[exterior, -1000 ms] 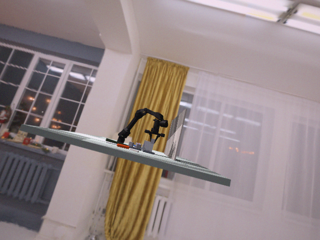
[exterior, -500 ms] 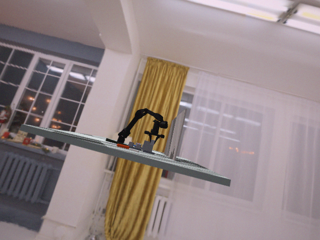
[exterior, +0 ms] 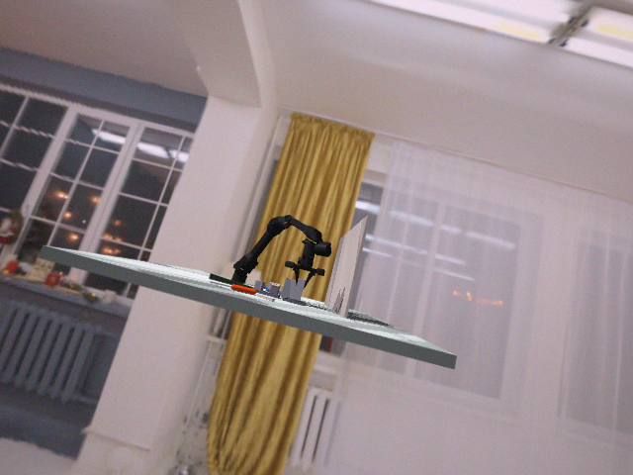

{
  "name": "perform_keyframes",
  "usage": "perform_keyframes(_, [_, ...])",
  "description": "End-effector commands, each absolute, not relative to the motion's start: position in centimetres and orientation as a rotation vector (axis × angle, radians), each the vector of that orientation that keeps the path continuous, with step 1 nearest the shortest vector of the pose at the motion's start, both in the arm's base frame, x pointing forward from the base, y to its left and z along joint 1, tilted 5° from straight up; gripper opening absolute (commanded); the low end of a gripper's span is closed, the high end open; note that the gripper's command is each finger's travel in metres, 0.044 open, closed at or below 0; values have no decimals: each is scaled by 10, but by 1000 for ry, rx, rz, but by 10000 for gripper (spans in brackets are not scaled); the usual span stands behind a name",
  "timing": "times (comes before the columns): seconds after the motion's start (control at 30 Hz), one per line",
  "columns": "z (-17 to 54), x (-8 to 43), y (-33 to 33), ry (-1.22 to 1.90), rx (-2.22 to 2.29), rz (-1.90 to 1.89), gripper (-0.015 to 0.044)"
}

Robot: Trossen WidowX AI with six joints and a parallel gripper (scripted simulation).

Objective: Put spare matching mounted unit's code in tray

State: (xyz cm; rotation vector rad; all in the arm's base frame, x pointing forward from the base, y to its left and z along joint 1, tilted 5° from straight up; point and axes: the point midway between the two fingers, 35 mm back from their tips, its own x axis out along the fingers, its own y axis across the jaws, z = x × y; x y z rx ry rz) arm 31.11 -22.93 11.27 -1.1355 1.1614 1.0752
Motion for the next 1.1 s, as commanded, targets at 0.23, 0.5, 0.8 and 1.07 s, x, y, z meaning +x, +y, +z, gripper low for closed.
perform_keyframes(0.23, [104,311,-228,1167,-1130,1076,0])
perform_keyframes(0.5, [98,311,-228,1168,-1130,1076,0])
perform_keyframes(0.8, [92,310,-227,1168,-1130,1077,0])
perform_keyframes(1.07, [87,310,-226,1169,-1130,1078,0])
